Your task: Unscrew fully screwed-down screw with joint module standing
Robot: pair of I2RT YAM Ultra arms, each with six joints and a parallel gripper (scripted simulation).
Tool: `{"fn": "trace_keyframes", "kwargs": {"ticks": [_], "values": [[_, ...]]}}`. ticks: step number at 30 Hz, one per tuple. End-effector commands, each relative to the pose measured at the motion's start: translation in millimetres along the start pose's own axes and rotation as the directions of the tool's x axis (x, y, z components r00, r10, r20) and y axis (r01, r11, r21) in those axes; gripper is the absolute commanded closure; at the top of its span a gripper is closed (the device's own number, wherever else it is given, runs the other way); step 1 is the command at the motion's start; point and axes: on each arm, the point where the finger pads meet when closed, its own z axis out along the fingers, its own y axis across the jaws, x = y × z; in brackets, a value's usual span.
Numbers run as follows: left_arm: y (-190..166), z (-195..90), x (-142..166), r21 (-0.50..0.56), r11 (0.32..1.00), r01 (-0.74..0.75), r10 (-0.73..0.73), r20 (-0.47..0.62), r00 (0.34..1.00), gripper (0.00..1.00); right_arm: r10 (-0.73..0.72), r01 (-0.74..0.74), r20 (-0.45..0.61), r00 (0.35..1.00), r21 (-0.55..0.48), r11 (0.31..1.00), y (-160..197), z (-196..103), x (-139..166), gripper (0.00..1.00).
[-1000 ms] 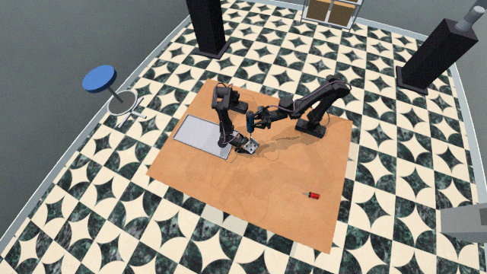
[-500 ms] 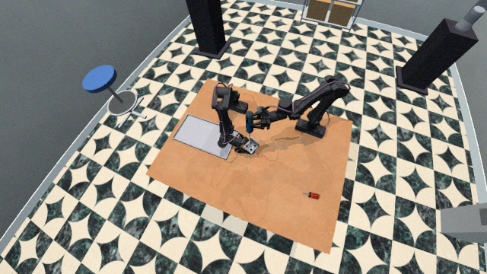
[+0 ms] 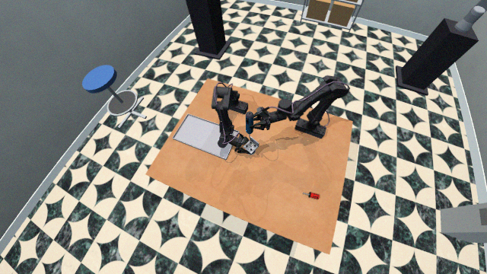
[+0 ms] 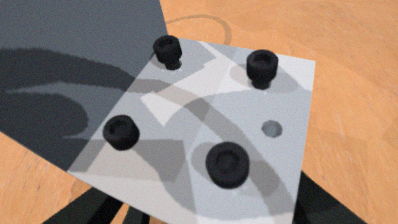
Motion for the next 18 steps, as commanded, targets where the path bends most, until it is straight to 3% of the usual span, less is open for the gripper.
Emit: {"fn": "trace_keyframes", "kwargs": {"ticks": [1,6,18], "values": [[1.5,-2.9,-35.8,-0.006,1.0,0.01,-0.009,0.14,0.99,0.58,-0.016,0.016,0.01,1.0,-0.002,1.0,-2.9,0.2,-5.8,0.41],[1.5,-3.3,-53.0,-0.006,1.0,0.01,-0.009,0.18,0.984,0.58,-0.016,0.016,0.01,1.0,-0.002,1.0,-2.9,0.2,-5.8,0.41],[-1.2,-7.7,-40.7,-0.003,1.0,0.013,-0.013,0.158,0.987,0.58,-0.016,0.016,0.01,1.0,-0.002,1.0,-2.9,0.2,-5.8,0.41]]}}
